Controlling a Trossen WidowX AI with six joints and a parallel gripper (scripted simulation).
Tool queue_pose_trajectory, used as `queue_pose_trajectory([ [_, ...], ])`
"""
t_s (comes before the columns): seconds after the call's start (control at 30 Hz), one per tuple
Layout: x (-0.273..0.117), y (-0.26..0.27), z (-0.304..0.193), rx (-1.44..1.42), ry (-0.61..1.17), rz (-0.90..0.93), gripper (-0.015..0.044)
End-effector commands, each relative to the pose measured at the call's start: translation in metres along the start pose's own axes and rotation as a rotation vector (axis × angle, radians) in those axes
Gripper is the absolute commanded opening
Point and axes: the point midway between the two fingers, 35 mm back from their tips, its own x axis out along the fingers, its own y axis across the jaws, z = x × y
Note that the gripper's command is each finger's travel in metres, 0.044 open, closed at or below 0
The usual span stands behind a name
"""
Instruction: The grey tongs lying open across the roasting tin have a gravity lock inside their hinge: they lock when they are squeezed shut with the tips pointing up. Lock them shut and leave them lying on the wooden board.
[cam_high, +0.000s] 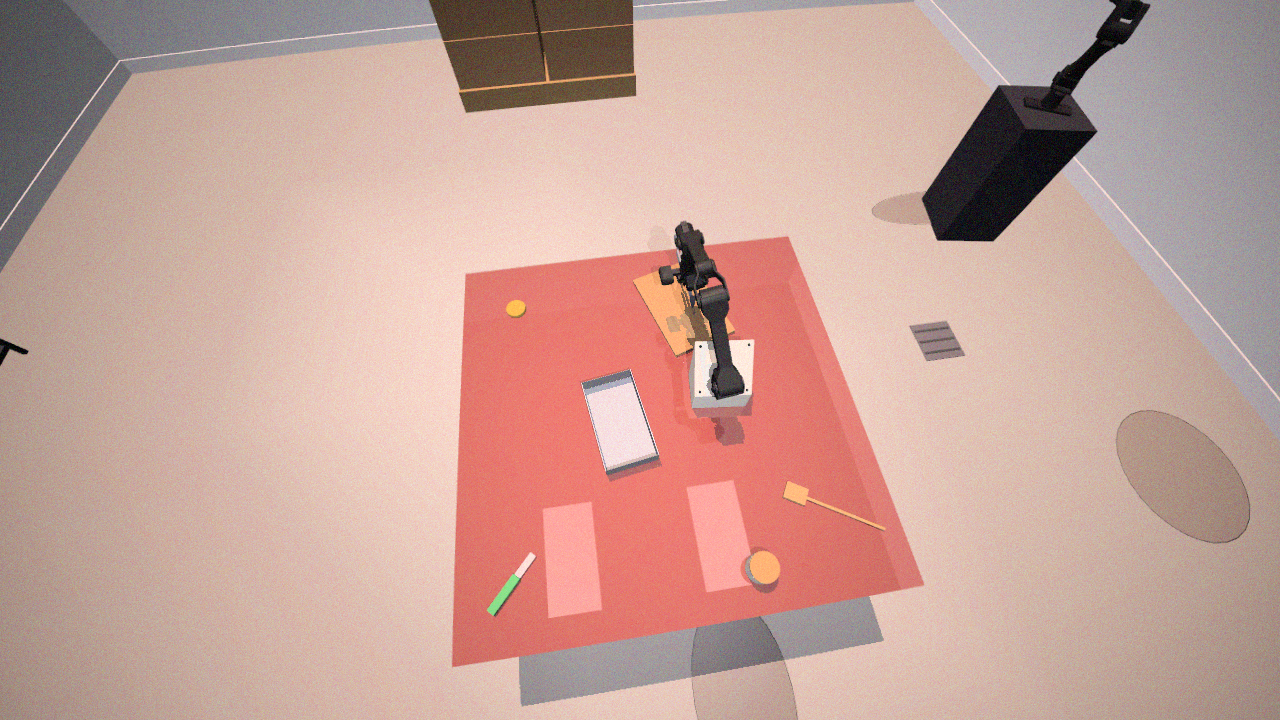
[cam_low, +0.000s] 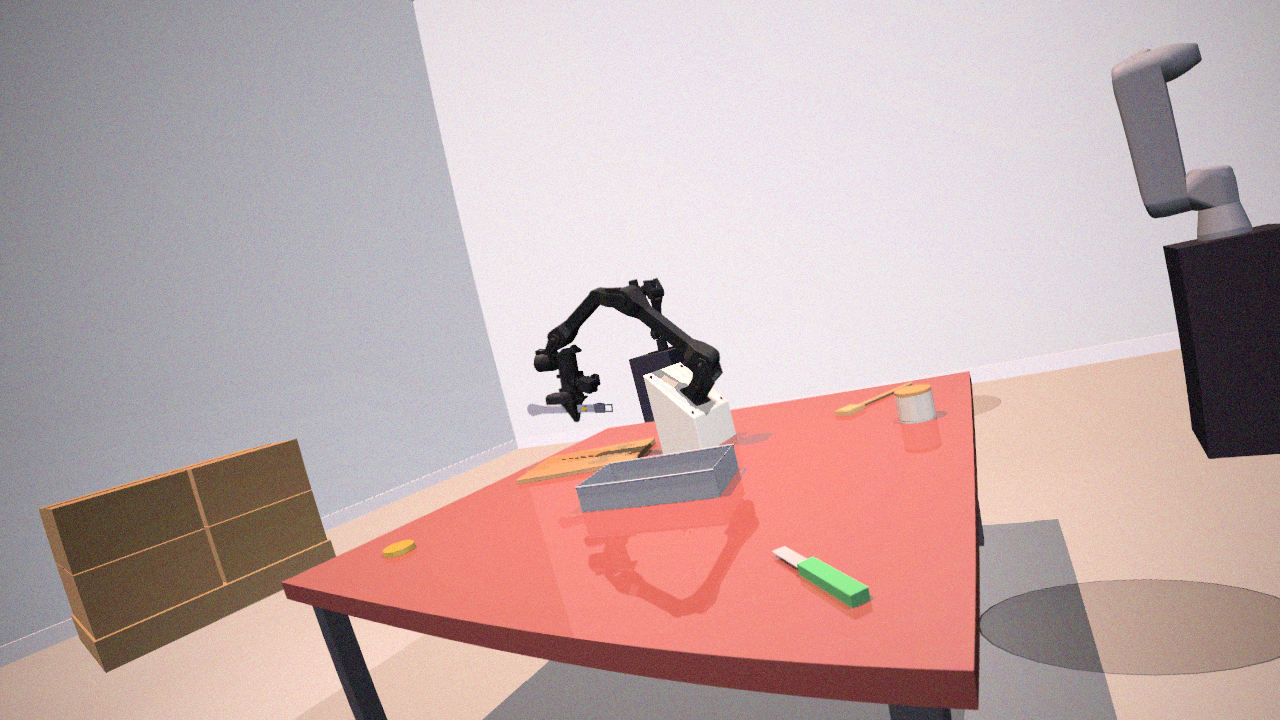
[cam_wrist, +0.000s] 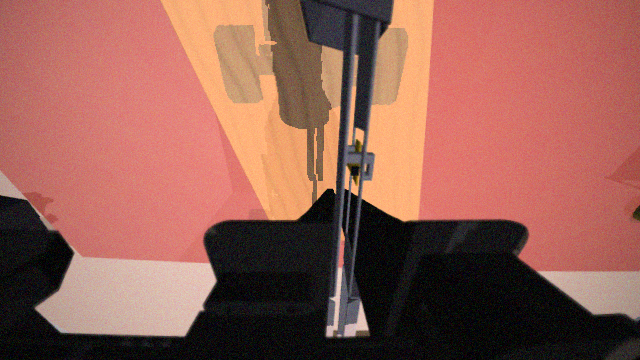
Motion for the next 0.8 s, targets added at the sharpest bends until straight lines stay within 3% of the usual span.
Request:
queue_pose_trajectory([
  [0.0,0.005,-0.001,0.000,0.006,0.004,-0.003,-0.0150],
  [0.77,0.042,-0.002,0.003,0.015,-0.007,0.000,-0.0150],
])
